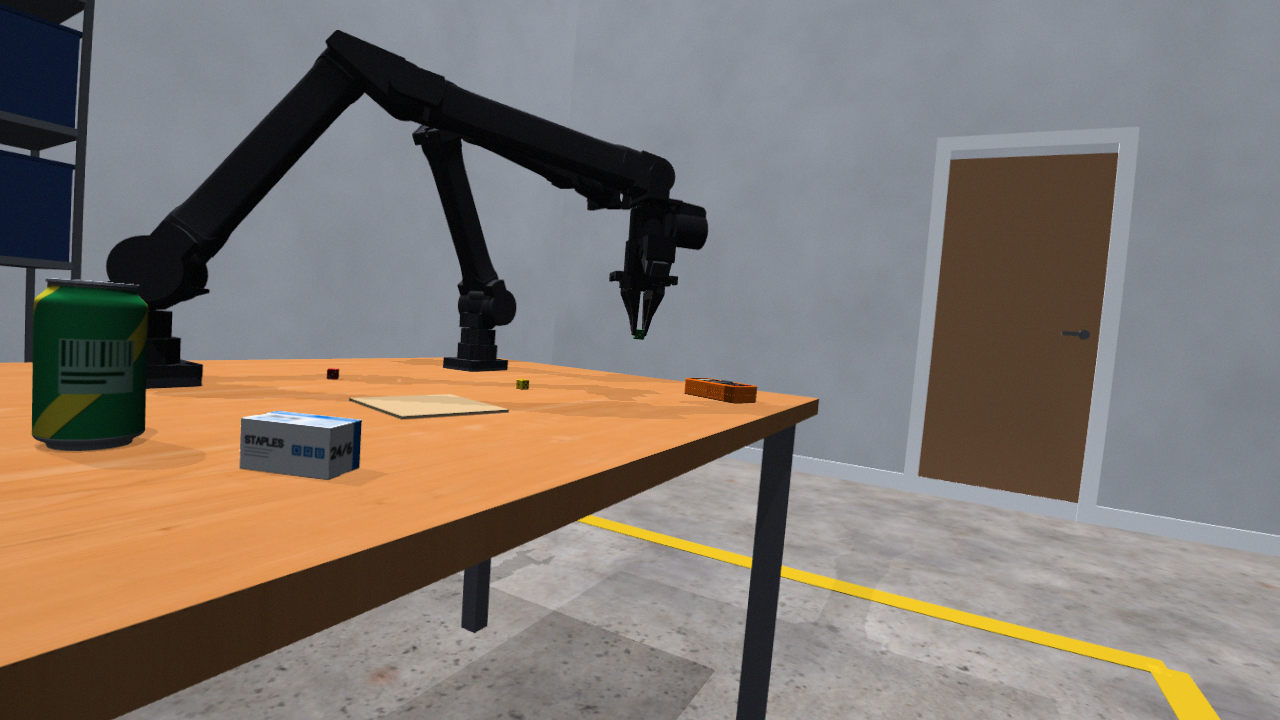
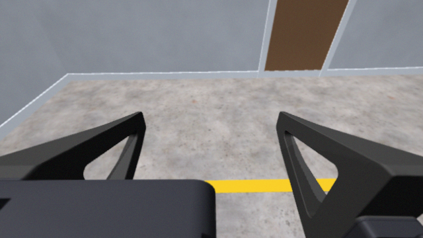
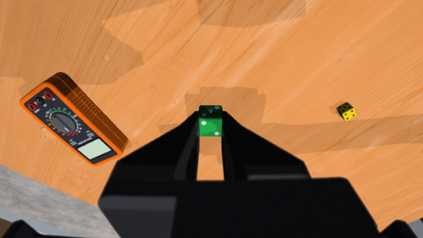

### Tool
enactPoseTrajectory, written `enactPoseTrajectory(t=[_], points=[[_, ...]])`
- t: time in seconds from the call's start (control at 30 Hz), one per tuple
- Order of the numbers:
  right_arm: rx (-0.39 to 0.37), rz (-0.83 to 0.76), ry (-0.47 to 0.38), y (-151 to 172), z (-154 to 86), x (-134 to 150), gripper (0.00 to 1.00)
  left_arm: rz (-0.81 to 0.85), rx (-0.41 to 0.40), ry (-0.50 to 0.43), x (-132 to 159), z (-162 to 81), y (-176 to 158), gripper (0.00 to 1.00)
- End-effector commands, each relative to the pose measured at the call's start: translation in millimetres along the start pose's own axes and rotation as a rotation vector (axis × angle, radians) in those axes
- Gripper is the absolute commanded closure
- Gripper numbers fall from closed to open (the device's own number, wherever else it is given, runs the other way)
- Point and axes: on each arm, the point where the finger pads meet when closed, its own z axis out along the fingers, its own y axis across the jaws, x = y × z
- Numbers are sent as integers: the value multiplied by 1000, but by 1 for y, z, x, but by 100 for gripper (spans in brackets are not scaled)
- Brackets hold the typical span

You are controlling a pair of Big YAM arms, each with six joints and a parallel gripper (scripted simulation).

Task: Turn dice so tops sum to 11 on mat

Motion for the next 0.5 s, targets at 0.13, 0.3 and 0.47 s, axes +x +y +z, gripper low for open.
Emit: enactPoseTrajectory(t=[0.13, 0.3, 0.47], points=[[-36, 5, 5, 1, -21, -12, 89, -12, -13, -69, -37, 7, 7, 0], [-42, 10, 5, -6, -26, -21, 89, -12, -13, -69, -37, 7, 7, 0], [-40, 35, 3, -43, -39, -57, 89, -12, -13, -69, -37, 7, 7, 0]])
